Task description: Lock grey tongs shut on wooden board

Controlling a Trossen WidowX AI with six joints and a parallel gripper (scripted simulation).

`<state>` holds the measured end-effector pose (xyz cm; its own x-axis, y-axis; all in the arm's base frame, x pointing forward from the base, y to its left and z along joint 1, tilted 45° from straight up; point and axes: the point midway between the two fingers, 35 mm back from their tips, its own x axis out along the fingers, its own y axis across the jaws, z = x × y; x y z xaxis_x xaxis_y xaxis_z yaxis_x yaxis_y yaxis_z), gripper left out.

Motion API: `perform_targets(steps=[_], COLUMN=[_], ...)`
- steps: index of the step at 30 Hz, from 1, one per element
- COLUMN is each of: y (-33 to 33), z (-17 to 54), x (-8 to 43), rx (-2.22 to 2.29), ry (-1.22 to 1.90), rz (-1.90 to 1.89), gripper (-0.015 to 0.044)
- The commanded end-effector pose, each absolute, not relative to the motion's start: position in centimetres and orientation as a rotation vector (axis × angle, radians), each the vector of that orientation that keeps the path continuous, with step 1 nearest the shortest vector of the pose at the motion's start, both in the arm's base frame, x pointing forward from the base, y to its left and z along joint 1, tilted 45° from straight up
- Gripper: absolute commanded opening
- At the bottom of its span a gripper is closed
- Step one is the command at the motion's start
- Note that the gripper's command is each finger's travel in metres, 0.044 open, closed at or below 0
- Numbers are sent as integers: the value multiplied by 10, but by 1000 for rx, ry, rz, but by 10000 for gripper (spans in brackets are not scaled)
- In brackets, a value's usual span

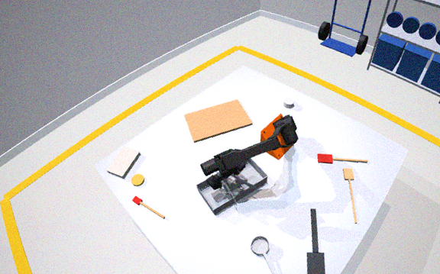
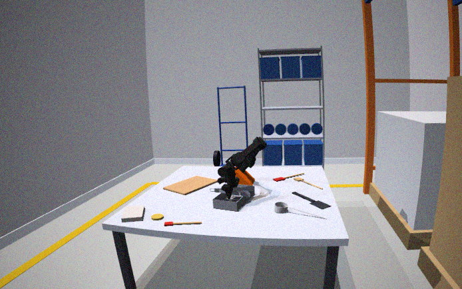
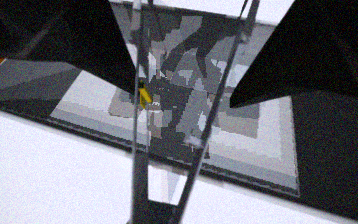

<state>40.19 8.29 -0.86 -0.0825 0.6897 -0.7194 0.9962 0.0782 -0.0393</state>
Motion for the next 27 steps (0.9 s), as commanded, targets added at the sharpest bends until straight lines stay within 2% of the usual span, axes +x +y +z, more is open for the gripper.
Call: perform_targets(steps=[1, 2, 6, 27], y=[87, 87, 85, 85], z=[-13, -13, -10, -10], x=[400, 400, 401, 401], rx=[1674, 1674, 1664, 1664], ry=[1834, 1834, 1832, 1832], rz=[-750, -750, -749, -749], gripper=[440, 440, 335, 195])
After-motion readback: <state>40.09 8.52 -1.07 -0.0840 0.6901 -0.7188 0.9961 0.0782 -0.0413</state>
